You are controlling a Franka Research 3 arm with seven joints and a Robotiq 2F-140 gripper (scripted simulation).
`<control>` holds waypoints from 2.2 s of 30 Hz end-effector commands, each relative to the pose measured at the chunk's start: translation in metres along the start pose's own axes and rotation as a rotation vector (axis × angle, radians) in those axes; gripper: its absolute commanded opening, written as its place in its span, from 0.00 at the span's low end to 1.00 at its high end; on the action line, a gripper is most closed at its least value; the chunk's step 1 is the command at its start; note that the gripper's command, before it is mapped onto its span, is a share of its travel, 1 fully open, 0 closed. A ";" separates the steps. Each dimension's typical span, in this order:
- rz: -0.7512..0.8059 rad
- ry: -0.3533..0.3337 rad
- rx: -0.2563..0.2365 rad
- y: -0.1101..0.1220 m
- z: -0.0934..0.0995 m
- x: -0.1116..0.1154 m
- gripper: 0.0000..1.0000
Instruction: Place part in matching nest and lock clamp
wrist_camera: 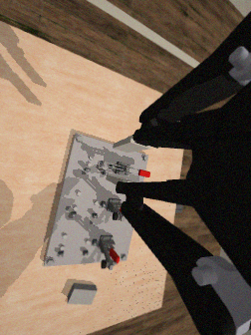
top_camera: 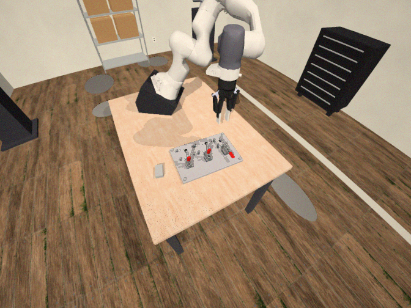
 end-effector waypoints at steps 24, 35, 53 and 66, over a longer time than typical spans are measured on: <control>-0.008 -0.002 0.001 -0.002 0.000 0.039 0.28; -0.008 -0.002 0.001 -0.005 0.000 0.098 0.28; -0.008 -0.002 0.001 -0.006 -0.001 0.130 0.28; -0.008 -0.002 0.001 -0.006 -0.025 0.130 0.28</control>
Point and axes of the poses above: the point where the finger pads meet when closed, its own z axis back along the fingers, its own y axis across the jaws, x = y × z, the point moved 6 cm from there along z, back along the fingers, and after that the axes turned 2 degrees about z, right-handed, at the moved point
